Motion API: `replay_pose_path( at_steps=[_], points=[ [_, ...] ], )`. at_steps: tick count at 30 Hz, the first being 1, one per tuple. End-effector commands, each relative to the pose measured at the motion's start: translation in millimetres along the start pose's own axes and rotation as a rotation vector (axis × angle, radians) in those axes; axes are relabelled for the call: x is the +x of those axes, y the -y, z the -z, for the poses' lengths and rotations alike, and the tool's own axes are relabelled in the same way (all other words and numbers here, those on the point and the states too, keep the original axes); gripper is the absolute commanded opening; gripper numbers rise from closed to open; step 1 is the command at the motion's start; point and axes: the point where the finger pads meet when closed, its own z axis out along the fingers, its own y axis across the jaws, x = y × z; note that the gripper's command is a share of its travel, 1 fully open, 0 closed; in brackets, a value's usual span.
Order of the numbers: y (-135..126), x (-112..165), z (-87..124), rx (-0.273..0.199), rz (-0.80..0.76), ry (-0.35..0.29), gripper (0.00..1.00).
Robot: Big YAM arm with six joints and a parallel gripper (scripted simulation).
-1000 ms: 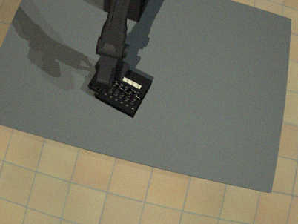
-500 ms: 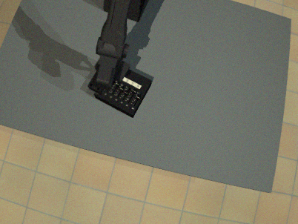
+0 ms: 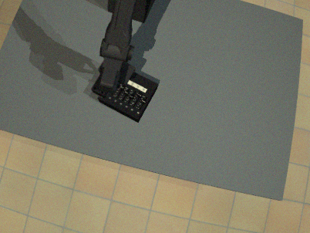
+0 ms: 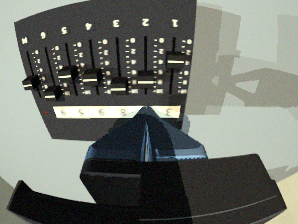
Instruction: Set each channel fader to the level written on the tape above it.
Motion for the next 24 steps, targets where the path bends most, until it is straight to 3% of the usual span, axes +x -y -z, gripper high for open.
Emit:
replay_pose_path(
  at_steps=[1, 7, 24],
  points=[
    [-12.7, -24.7, 17.0, -0.017, 0.008, 0.057, 0.0],
    [-9.7, -21.0, 1.7, -0.012, 0.005, 0.041, 0.0],
    [-10.4, -22.2, -5.1, -0.014, 0.006, 0.047, 0.0]
  ],
)
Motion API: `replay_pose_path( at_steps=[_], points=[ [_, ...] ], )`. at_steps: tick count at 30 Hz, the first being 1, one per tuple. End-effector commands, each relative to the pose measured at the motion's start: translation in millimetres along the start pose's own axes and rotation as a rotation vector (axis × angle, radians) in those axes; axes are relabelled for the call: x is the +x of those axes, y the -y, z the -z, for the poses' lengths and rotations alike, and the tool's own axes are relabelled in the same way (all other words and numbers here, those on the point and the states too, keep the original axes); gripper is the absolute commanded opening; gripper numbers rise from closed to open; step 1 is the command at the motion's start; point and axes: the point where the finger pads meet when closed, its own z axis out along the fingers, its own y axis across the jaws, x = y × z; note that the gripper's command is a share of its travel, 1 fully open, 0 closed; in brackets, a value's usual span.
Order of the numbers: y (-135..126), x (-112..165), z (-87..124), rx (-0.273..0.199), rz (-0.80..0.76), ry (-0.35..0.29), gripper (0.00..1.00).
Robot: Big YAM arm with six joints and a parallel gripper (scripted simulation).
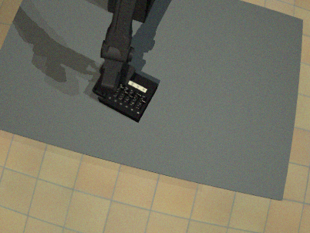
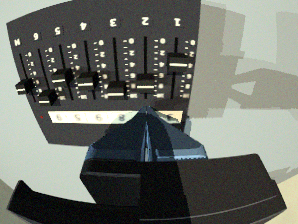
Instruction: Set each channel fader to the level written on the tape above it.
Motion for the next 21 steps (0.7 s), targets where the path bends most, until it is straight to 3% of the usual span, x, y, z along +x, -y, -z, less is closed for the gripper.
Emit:
replay_pose_path(
  at_steps=[1, 21],
  points=[
    [-10.1, -23.2, 4.5, -0.014, 0.006, 0.049, 0.0],
    [-8.5, -22.0, 3.5, -0.012, 0.004, 0.041, 0.0]
  ],
)
